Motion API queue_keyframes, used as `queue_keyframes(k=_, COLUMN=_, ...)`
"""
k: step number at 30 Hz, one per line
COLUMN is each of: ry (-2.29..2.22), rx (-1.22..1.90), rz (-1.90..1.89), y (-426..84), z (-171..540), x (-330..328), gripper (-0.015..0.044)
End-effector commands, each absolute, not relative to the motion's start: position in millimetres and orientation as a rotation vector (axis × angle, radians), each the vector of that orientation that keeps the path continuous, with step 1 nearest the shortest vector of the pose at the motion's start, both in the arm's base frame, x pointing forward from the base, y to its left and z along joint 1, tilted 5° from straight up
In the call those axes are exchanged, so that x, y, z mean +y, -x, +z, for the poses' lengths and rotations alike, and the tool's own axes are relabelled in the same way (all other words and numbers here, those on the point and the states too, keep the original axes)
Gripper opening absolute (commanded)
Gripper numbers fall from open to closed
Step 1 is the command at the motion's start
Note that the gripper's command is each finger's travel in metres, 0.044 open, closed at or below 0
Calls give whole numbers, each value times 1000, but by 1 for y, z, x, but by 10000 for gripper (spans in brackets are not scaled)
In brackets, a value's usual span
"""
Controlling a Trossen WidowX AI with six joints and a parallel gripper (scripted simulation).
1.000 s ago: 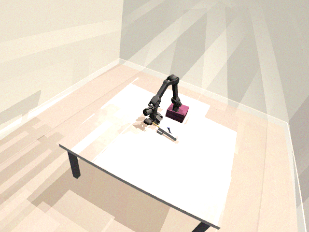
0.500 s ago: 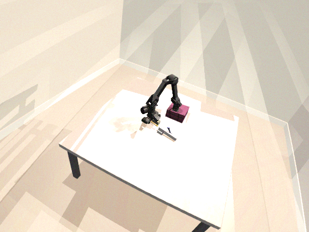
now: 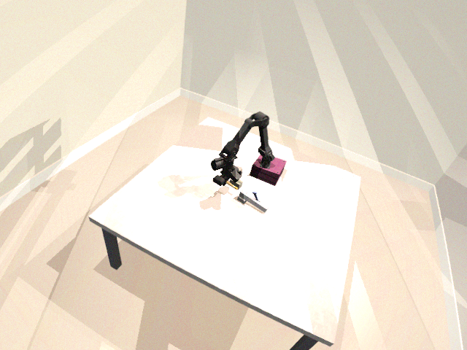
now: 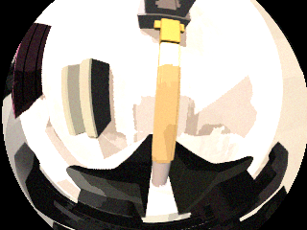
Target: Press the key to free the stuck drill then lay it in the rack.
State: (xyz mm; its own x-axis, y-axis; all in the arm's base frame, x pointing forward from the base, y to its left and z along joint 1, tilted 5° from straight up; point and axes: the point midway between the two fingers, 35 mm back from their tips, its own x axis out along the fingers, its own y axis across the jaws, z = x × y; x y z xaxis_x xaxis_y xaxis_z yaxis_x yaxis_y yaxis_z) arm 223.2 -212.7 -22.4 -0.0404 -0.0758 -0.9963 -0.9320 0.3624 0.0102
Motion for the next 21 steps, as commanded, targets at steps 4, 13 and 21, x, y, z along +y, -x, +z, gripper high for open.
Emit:
queue_keyframes(k=4, ry=980, rx=1438, rz=909, y=-223, z=-18, x=-212, gripper=0)
queue_keyframes(k=13, ry=980, rx=1438, rz=909, y=-223, z=-14, x=-211, gripper=0)
queue_keyframes(k=21, ry=979, rx=1438, rz=909, y=-223, z=-10, x=-210, gripper=0)
